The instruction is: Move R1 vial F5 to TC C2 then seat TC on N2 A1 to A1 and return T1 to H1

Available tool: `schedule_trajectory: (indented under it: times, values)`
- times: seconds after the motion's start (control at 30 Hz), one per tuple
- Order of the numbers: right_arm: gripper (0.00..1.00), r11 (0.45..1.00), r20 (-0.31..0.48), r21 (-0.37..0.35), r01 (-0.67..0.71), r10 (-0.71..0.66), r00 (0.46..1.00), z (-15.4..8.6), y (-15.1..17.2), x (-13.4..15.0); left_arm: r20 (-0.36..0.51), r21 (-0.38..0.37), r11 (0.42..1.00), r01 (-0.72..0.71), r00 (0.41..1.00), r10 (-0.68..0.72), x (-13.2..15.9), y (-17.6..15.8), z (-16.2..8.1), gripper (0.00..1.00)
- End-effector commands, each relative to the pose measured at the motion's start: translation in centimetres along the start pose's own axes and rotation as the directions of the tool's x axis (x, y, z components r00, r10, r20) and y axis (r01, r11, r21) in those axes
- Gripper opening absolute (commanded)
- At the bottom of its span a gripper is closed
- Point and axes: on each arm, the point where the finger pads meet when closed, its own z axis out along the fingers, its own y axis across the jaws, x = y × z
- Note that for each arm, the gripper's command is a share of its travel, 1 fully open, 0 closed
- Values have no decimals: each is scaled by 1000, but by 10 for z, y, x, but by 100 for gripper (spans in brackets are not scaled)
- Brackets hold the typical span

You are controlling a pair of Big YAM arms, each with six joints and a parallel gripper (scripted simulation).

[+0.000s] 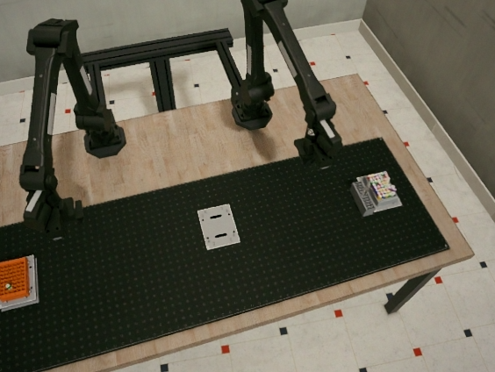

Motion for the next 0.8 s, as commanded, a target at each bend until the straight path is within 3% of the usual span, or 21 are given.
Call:
schedule_trajectory:
  times: [0.0, 0.77]
  values:
    - [100, 1000, -2, 2, -15, 15, 1000, -10, 12, 4, 35, -10, 1000, 12, 999, -12, -12, 4, -12, 24]
    - [100, 1000, 14, 4, -16, 16, 1000, -46, 74, 14, 35, -10, 1000, 12, 999, -12, -12, 4, -12, 24]
